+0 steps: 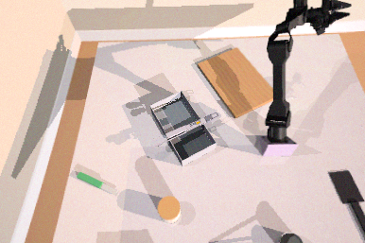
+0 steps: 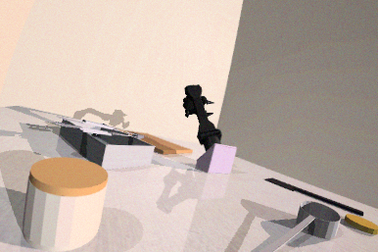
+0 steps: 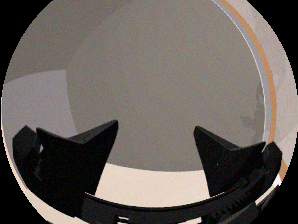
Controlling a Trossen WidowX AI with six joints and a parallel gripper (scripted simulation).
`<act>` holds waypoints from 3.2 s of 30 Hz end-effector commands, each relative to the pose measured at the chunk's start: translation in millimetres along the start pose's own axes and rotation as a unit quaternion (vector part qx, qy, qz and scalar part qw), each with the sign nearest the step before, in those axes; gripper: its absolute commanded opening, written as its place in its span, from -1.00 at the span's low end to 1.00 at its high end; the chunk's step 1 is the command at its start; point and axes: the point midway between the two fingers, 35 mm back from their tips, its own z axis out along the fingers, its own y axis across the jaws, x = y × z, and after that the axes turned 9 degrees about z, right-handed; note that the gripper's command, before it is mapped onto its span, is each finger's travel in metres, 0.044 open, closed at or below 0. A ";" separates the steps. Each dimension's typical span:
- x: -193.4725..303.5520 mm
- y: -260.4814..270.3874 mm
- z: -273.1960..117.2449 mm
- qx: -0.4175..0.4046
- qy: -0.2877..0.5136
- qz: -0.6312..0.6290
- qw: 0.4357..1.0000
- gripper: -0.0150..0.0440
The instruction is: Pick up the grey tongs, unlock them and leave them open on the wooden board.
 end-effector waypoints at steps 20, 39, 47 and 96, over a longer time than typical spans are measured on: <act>6.1 -65.5 -92.8 0.228 0.090 -0.184 0.952 0.39; -4.0 -99.2 -263.8 0.476 0.322 -0.359 0.736 0.39; -16.3 -81.9 -348.6 0.545 0.444 -0.383 0.600 0.39; -339.0 322.3 -597.9 0.701 0.492 -0.495 -0.146 0.39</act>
